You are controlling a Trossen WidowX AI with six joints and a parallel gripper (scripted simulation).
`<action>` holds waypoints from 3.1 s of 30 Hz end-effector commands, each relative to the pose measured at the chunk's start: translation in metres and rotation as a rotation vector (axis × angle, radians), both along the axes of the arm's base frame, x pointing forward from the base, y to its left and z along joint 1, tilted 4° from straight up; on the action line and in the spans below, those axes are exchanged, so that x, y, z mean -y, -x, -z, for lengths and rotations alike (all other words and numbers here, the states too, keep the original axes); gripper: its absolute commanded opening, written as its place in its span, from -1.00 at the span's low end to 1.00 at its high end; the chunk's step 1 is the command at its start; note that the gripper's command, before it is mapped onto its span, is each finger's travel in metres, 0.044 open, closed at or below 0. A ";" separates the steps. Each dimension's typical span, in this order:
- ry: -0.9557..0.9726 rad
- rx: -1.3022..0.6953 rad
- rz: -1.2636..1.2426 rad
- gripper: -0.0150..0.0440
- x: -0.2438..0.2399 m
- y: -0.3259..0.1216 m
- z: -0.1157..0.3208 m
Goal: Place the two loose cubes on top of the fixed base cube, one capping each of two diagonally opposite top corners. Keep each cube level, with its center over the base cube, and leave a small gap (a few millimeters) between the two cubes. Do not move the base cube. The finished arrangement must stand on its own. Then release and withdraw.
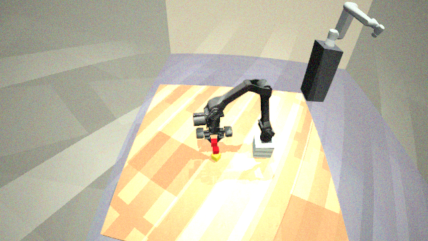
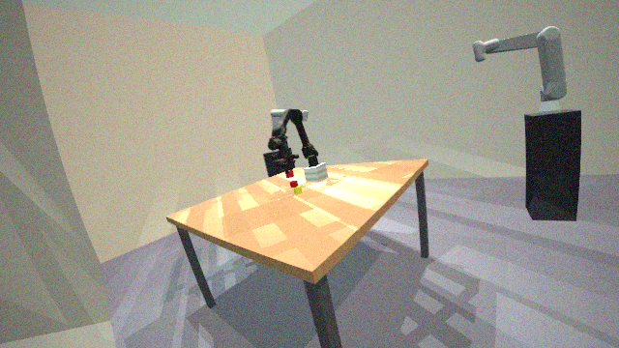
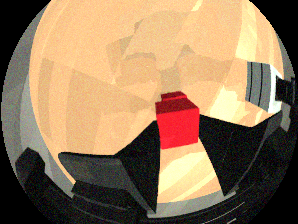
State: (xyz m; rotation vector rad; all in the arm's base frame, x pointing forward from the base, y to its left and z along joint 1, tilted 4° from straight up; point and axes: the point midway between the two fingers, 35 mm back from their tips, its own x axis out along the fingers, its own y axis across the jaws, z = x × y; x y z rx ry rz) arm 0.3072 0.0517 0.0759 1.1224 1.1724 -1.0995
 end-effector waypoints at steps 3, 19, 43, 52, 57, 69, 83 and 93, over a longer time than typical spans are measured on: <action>0.003 0.001 -0.003 -0.14 -0.016 0.005 0.002; 0.004 0.001 -0.018 -0.14 -0.046 0.017 0.012; 0.004 0.001 -0.017 -0.14 -0.044 0.014 0.049; 0.004 0.001 -0.018 -0.14 -0.043 0.013 0.063; 0.004 0.001 -0.018 -0.14 -0.043 0.013 0.063; 0.004 0.001 -0.018 -0.14 -0.043 0.013 0.064; 0.004 0.001 -0.018 0.20 -0.043 0.013 0.064; 0.000 0.001 -0.013 0.20 -0.044 0.014 0.052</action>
